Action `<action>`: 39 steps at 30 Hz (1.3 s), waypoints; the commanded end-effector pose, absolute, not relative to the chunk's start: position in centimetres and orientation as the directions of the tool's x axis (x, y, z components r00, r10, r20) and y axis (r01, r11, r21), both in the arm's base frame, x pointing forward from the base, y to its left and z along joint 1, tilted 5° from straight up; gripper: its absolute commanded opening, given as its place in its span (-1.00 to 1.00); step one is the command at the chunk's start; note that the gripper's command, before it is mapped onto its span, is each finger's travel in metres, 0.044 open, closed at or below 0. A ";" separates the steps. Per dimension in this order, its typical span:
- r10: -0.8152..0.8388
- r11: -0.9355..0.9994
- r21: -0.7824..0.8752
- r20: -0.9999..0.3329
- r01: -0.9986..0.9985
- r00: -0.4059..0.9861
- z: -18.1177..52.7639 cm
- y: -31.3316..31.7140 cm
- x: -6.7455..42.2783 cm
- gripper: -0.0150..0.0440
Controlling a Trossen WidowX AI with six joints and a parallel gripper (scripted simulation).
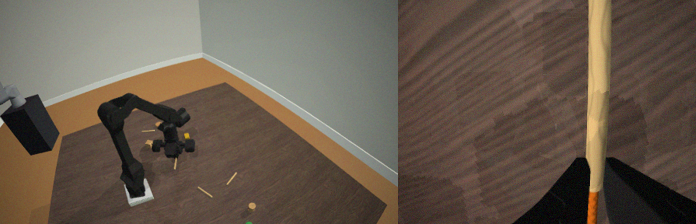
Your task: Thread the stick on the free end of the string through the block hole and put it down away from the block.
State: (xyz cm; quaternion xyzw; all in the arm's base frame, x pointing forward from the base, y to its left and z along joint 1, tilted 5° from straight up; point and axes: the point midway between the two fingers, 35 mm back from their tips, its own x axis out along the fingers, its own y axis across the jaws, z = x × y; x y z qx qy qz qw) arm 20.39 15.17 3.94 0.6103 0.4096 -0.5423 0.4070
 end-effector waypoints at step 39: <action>0.063 -0.333 0.056 -0.995 0.941 0.082 9.4 14.9 20.1 -0.49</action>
